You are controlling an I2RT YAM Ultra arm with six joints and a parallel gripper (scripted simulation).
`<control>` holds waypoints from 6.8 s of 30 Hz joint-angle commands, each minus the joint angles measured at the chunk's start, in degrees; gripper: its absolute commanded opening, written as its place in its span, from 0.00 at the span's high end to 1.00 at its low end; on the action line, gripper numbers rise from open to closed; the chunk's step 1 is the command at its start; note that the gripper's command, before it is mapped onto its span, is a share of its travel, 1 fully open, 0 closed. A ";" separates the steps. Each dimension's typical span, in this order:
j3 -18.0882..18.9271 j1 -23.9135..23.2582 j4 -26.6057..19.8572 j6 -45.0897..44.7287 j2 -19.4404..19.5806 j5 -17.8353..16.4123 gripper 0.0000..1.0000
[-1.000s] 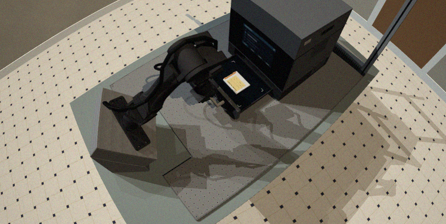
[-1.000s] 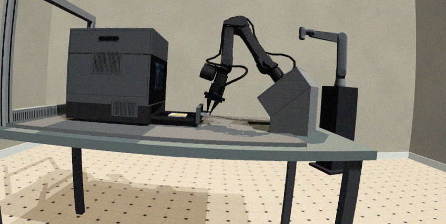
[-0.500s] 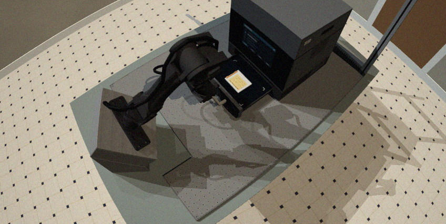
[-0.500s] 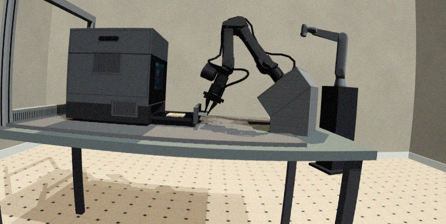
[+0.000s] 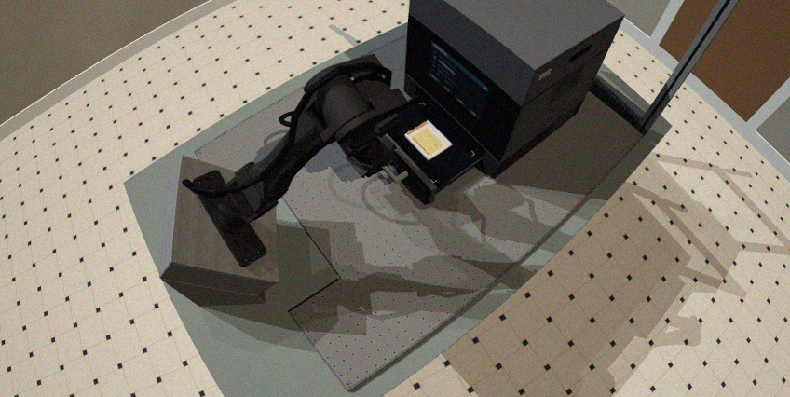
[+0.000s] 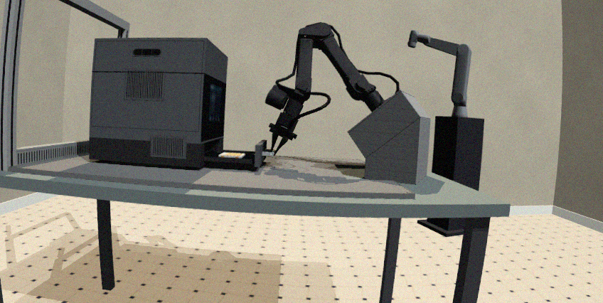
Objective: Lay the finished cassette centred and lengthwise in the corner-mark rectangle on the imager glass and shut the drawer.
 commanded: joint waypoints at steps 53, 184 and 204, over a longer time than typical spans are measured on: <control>-0.20 -0.89 6.31 -2.03 2.38 -2.16 1.00; 11.57 -2.68 24.75 -7.60 15.19 -7.83 1.00; 18.65 -2.55 23.54 -7.86 17.91 -8.60 1.00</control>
